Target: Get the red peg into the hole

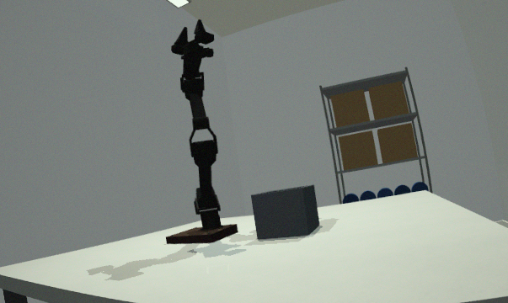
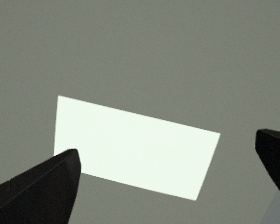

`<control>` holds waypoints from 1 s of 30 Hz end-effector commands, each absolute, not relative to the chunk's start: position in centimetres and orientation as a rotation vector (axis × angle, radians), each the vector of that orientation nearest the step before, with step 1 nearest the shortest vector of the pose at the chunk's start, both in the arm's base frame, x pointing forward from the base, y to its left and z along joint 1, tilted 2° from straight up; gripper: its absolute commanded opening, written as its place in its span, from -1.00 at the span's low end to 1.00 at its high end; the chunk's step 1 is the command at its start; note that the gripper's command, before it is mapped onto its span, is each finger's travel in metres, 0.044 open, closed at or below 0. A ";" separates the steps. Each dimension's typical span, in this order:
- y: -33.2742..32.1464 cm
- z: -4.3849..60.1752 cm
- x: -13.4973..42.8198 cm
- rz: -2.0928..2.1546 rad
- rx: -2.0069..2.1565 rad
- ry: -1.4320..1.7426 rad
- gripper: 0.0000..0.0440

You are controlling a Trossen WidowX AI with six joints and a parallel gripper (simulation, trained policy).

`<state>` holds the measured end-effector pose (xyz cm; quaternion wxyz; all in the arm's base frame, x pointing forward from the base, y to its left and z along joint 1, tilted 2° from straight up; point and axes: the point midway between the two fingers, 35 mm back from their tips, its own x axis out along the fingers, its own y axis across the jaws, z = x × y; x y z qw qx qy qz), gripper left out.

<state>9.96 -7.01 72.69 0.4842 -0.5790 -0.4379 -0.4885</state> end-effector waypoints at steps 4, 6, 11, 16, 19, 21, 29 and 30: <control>-5.6 72.5 7.0 -1.294 -1.444 -1.144 1.00; -4.7 72.3 5.5 -1.348 -1.469 -1.182 1.00; -1.8 71.6 2.0 -1.470 -1.544 -1.282 1.00; 1.7 70.4 -0.7 -1.574 -1.632 -1.390 1.00; 4.0 69.4 -2.0 -1.626 -1.691 -1.459 1.00; 5.6 68.7 -2.7 -1.655 -1.734 -1.506 1.00; 12.2 65.0 -4.0 -1.728 -1.928 -1.705 1.00; 13.0 64.4 -4.0 -1.732 -1.955 -1.731 1.00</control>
